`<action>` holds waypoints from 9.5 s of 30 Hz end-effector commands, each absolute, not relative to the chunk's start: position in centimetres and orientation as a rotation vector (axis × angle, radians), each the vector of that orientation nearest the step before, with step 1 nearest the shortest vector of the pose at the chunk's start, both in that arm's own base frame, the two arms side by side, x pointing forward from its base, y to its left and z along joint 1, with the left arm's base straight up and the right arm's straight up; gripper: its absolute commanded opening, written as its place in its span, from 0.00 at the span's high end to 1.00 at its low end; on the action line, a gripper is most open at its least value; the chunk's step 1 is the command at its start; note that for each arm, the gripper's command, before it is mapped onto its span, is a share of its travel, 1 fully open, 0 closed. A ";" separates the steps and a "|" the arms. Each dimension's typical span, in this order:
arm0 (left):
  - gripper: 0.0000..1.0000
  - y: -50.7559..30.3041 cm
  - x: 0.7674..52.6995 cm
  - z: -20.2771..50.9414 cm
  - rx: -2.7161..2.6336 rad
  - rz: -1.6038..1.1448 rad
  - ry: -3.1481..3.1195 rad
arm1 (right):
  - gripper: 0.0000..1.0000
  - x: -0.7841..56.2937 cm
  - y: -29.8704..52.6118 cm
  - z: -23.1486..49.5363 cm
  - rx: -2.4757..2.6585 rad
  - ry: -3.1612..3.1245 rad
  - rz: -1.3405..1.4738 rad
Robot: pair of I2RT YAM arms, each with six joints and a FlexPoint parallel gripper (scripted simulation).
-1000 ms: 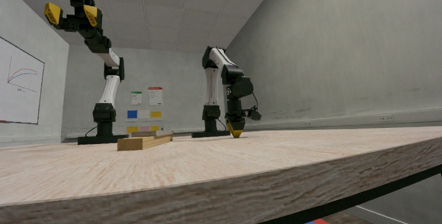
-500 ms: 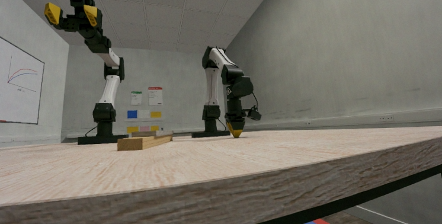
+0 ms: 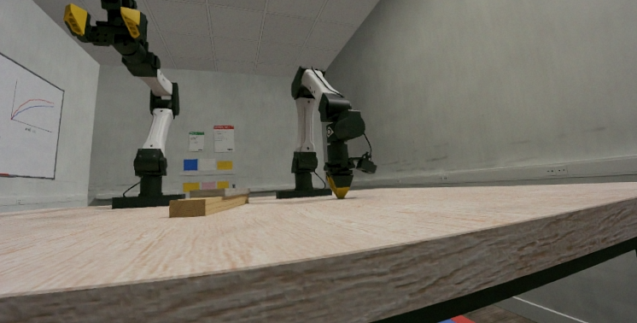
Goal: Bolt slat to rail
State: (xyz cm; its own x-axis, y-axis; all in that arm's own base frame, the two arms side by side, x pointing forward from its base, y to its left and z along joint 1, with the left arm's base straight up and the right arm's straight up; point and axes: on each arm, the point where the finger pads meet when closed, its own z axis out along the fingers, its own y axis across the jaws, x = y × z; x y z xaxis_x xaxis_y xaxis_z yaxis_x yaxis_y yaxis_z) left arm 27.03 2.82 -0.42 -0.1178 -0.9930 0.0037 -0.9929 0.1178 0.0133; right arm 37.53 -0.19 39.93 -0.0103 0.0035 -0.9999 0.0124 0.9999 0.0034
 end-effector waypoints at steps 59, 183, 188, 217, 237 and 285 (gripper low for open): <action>0.86 3.0 27.3 7.1 2.100 0.013 -2.353 | 0.00 37.4 0.0 40.7 0.000 1.557 0.000; 0.86 -24.5 18.2 7.9 1.162 0.017 -2.922 | 0.00 37.4 0.0 40.7 0.000 1.557 0.000; 0.86 -24.9 17.7 8.0 1.162 0.018 -2.922 | 0.00 37.4 0.0 40.7 0.000 1.557 0.000; 0.86 -25.0 17.4 7.1 1.158 0.016 -2.923 | 0.00 37.4 0.0 40.7 0.000 1.557 0.000; 0.86 -25.1 17.4 5.9 1.158 0.014 -2.923 | 0.00 37.4 0.0 40.7 0.000 1.557 0.000; 0.86 -24.6 18.0 7.6 1.158 0.025 -2.925 | 0.00 37.4 0.0 40.7 0.000 1.557 0.000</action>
